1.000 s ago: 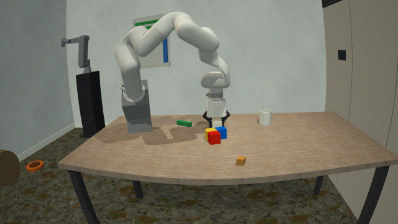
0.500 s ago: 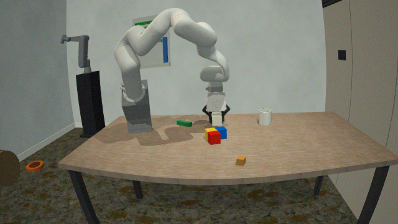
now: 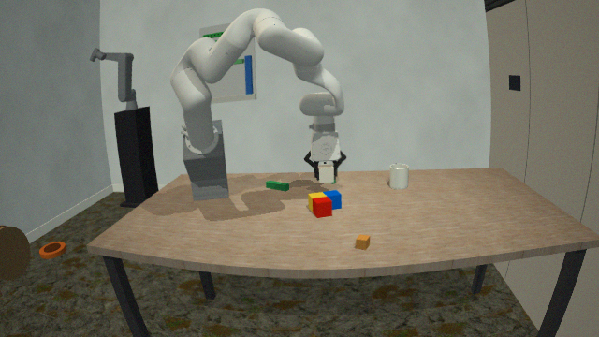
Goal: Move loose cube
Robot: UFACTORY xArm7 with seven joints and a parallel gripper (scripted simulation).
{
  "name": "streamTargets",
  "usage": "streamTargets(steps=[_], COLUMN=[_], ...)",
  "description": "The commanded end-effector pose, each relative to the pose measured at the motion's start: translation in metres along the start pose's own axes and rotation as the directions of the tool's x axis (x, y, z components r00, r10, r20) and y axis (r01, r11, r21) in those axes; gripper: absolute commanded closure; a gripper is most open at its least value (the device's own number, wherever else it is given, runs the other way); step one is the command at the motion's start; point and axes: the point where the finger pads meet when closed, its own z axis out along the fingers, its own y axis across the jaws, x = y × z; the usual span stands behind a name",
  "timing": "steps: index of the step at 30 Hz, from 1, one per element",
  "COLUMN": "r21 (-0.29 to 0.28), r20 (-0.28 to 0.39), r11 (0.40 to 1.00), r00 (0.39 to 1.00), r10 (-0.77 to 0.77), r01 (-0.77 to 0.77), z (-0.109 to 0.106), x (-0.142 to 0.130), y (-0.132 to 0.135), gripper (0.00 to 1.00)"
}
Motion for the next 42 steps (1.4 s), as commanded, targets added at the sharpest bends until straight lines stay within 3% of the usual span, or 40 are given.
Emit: streamTargets(steps=[1,10,13,15,18,21,42], r21=[-0.003,-0.003,-0.005,-0.005,-0.005,-0.004,-0.004], r20=[-0.003,-0.003,-0.006,-0.006,-0.004,-0.001,-0.001], r11=[1.000,1.000,0.997,0.997,0.985,0.977,0.976], r00=[1.000,1.000,0.997,0.997,0.985,0.977,0.976], r10=[0.000,-0.008,-0.077,-0.077,-0.172,-0.215,-0.216], r01=[0.000,0.008,0.077,0.077,0.172,0.215,0.216], z=[-0.004,-0.005,-0.006,-0.006,-0.006,-0.005,-0.005], x=[0.001,-0.002,-0.032,-0.032,-0.082,-0.107,-0.108], y=[0.001,0.004,0.028,0.028,0.057,0.069,0.069], gripper=[1.00,1.00,1.00,1.00,1.00,1.00,1.00])
